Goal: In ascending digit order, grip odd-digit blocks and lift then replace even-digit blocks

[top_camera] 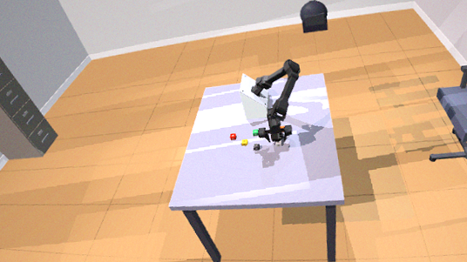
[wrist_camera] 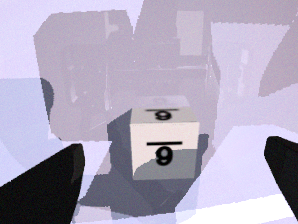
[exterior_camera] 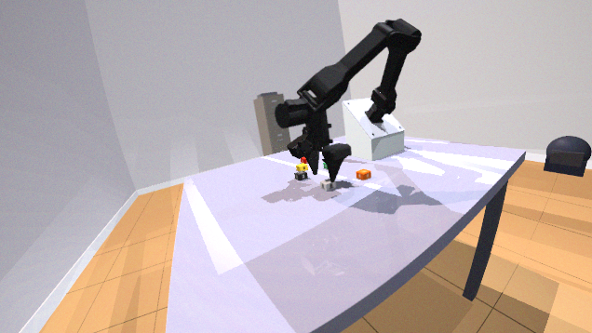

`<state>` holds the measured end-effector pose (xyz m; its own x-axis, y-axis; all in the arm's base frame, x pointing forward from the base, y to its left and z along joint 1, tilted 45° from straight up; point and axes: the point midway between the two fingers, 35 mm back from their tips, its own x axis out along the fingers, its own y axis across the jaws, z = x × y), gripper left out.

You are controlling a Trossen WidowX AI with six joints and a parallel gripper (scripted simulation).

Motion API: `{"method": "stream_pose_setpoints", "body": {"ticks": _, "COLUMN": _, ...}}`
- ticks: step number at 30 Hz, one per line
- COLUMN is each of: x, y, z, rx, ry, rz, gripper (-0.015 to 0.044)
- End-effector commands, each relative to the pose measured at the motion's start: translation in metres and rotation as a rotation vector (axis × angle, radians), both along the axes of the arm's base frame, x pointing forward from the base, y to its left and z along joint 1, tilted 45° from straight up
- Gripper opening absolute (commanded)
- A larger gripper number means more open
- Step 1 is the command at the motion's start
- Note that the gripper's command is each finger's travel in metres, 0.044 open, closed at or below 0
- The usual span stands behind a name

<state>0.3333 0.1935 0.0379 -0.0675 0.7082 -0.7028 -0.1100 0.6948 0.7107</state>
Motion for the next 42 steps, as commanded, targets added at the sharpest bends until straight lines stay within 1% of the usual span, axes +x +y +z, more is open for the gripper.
{"method": "stream_pose_setpoints", "body": {"ticks": 1, "x": -0.0007, "y": 0.0039, "z": -0.0056, "rx": -0.004, "ry": 0.003, "rz": -0.005, "gripper": 0.04}}
{"method": "stream_pose_setpoints", "body": {"ticks": 11, "x": -0.0022, "y": 0.0139, "z": -0.0153, "rx": -0.003, "ry": 0.003, "rz": -0.005, "gripper": 0.04}}
{"method": "stream_pose_setpoints", "body": {"ticks": 21, "x": -0.0022, "y": 0.0139, "z": -0.0153, "rx": -0.003, "ry": 0.003, "rz": -0.005, "gripper": 0.0138}}
{"method": "stream_pose_setpoints", "body": {"ticks": 22, "x": -0.0022, "y": 0.0139, "z": -0.0153, "rx": -0.003, "ry": 0.003, "rz": -0.005, "gripper": 0.012}}
{"method": "stream_pose_setpoints", "body": {"ticks": 42, "x": -0.0017, "y": 0.0097, "z": -0.0112, "rx": -0.003, "ry": 0.003, "rz": -0.005, "gripper": 0.012}}
